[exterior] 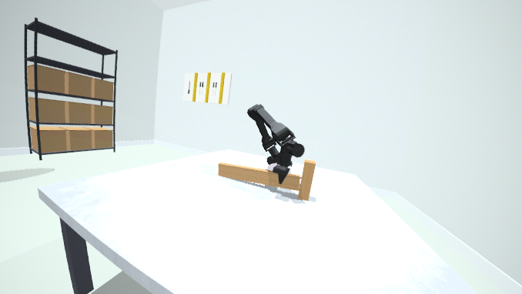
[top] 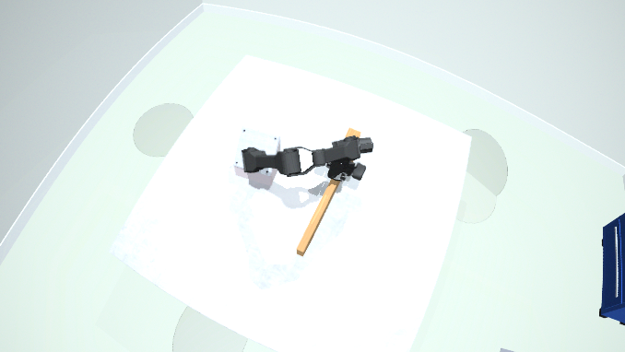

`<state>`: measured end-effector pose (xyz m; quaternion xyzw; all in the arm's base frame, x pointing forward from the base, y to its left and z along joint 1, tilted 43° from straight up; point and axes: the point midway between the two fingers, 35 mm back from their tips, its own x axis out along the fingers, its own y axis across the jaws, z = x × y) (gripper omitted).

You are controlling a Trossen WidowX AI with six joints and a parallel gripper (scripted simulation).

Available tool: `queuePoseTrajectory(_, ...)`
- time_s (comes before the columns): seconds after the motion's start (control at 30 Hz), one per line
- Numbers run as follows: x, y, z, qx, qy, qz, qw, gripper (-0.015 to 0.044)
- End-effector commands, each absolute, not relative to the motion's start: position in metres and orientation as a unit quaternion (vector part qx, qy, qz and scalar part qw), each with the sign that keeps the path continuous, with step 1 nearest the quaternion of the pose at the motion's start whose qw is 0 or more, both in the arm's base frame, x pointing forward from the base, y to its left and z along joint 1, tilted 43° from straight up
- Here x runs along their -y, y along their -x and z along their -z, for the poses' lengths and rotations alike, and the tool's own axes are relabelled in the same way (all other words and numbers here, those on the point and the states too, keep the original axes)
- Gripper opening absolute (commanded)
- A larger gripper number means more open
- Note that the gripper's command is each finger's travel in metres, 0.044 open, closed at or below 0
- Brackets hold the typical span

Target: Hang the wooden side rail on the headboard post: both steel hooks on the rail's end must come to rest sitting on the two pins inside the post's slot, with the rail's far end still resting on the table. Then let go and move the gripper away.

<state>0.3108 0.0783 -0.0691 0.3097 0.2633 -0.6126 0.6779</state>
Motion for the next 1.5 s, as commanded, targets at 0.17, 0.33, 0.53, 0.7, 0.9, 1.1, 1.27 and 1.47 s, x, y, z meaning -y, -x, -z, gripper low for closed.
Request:
queuePoseTrajectory(0.17,-0.0831,-0.3113,0.0702,-0.266,-0.313,0.607,0.68,0.0)
queuePoseTrajectory(0.33,-0.0826,-0.3114,0.0708,-0.266,-0.313,0.607,0.681,0.0)
queuePoseTrajectory(0.53,-0.0819,-0.3116,0.0715,-0.266,-0.313,0.607,0.681,0.0)
queuePoseTrajectory(0.7,-0.0813,-0.3117,0.0721,-0.266,-0.313,0.607,0.681,0.0)
queuePoseTrajectory(0.9,-0.0807,-0.3118,0.0729,-0.266,-0.313,0.607,0.681,0.0)
queuePoseTrajectory(1.1,-0.08,-0.3119,0.0736,-0.266,-0.313,0.607,0.681,0.0)
queuePoseTrajectory(1.27,-0.0794,-0.312,0.0742,-0.266,-0.313,0.607,0.681,0.0)
queuePoseTrajectory(1.47,-0.0788,-0.3121,0.075,-0.266,-0.313,0.607,0.681,0.0)
